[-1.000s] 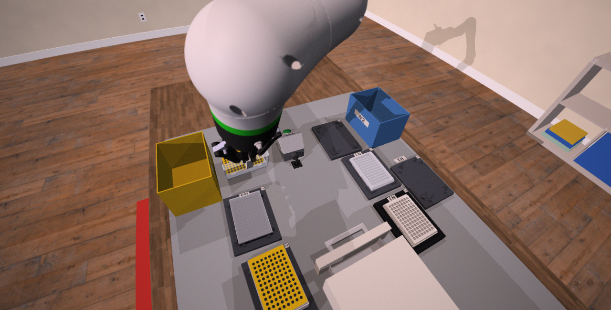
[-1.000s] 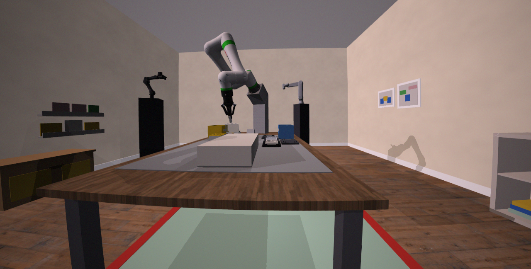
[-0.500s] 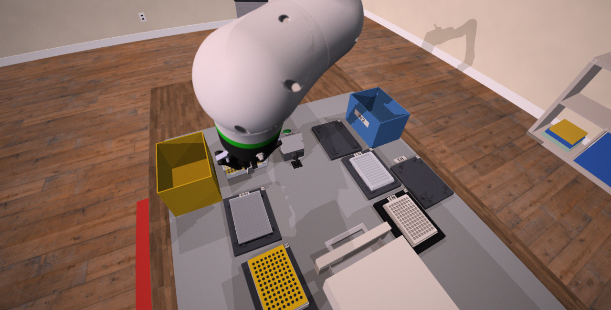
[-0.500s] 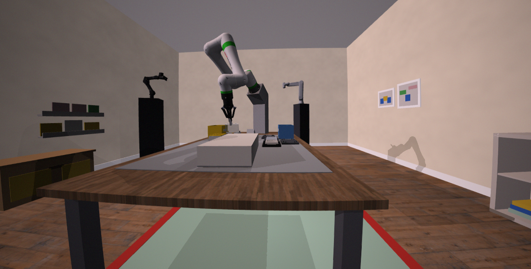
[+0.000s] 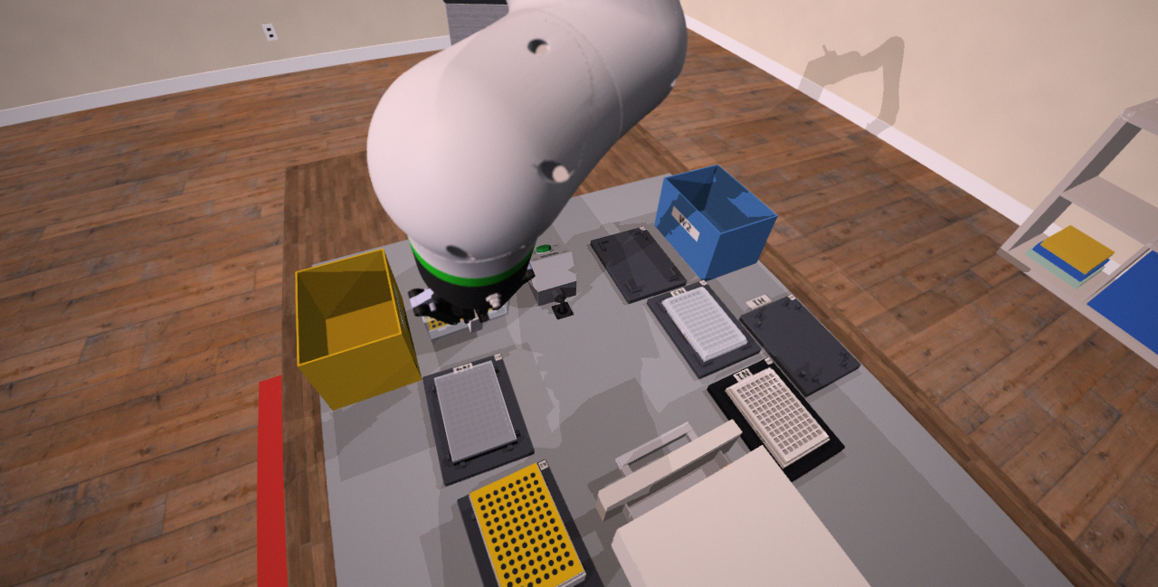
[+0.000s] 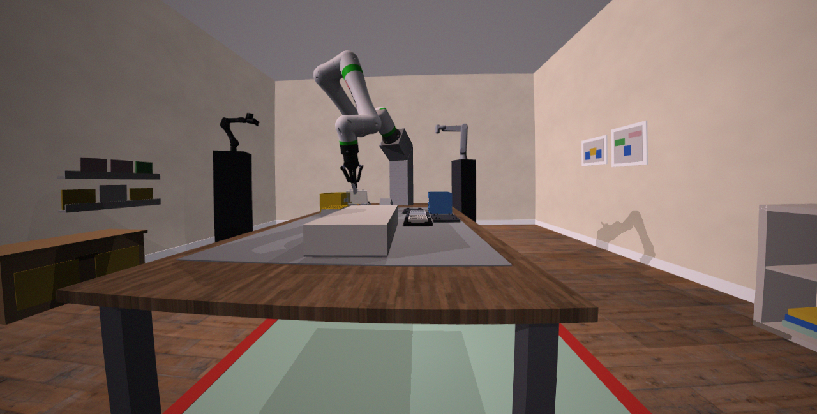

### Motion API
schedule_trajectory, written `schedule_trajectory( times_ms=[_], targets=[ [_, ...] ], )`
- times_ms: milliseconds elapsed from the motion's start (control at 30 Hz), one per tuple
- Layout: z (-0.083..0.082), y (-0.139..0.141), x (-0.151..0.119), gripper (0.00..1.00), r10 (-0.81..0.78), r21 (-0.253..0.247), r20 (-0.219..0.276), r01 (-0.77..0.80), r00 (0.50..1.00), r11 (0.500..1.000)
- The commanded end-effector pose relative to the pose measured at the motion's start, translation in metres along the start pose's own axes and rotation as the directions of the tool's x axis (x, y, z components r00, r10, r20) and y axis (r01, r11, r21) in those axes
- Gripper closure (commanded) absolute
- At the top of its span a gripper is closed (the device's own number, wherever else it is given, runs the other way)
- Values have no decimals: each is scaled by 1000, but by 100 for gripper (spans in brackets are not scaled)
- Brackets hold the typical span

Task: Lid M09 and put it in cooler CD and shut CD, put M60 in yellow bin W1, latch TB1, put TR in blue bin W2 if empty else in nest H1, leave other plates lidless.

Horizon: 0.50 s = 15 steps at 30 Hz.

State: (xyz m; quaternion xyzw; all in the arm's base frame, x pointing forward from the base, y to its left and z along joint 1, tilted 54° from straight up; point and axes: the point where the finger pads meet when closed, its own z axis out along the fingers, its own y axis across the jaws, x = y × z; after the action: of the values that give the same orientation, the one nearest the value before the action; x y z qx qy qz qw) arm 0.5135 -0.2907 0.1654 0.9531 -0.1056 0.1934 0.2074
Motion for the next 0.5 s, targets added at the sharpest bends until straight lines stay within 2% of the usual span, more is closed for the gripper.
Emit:
schedule_trajectory(
  times_ms=[0, 467],
  targets=[
    [1, 0, -2, 100, 0, 0, 0, 0, 1000, 1000],
    [6, 0, -19, 100, 0, 0, 0, 0, 1000, 1000]
  ],
)
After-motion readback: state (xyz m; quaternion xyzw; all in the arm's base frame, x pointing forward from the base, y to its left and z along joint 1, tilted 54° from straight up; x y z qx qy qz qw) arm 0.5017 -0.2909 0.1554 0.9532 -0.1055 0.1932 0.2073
